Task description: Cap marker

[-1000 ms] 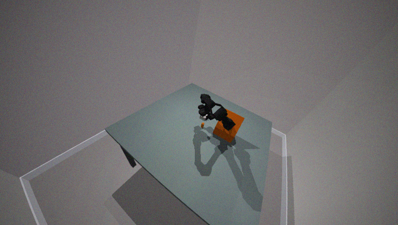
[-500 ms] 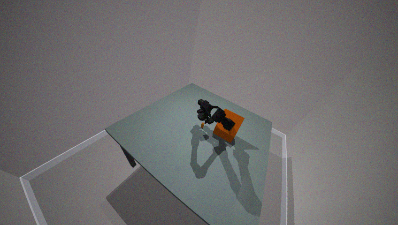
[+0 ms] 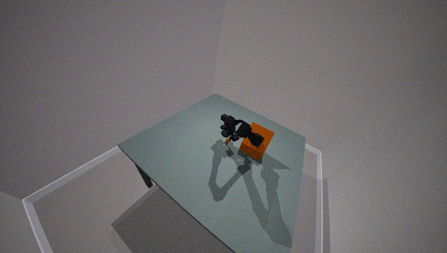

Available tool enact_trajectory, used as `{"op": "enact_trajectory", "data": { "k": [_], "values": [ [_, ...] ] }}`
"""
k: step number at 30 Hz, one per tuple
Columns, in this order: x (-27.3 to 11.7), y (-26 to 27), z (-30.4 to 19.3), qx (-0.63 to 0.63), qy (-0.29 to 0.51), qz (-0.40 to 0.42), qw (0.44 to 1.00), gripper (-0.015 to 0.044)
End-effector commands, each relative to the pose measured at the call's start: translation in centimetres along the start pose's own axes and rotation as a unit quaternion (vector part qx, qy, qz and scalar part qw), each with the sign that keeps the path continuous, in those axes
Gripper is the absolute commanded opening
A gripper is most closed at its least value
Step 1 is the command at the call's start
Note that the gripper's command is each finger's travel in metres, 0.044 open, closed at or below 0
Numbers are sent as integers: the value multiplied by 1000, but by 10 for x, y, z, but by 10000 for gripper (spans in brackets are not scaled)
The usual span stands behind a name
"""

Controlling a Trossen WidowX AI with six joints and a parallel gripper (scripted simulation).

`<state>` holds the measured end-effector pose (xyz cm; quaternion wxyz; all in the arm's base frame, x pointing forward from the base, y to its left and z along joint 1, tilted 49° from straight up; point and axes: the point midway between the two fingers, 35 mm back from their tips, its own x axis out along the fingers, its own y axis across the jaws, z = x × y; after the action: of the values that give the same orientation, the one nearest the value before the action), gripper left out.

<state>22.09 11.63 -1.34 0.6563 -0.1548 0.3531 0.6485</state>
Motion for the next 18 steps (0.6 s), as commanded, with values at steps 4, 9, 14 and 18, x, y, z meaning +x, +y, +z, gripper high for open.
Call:
{"op": "enact_trajectory", "data": {
  "k": [4,9,14,18],
  "values": [
    [12,1,-1,5,-1,3,1000,238],
    [20,2,-1,5,-2,3,1000,238],
    [28,3,-1,5,-3,4,1000,238],
    [32,4,0,5,-3,4,1000,238]
  ]
}}
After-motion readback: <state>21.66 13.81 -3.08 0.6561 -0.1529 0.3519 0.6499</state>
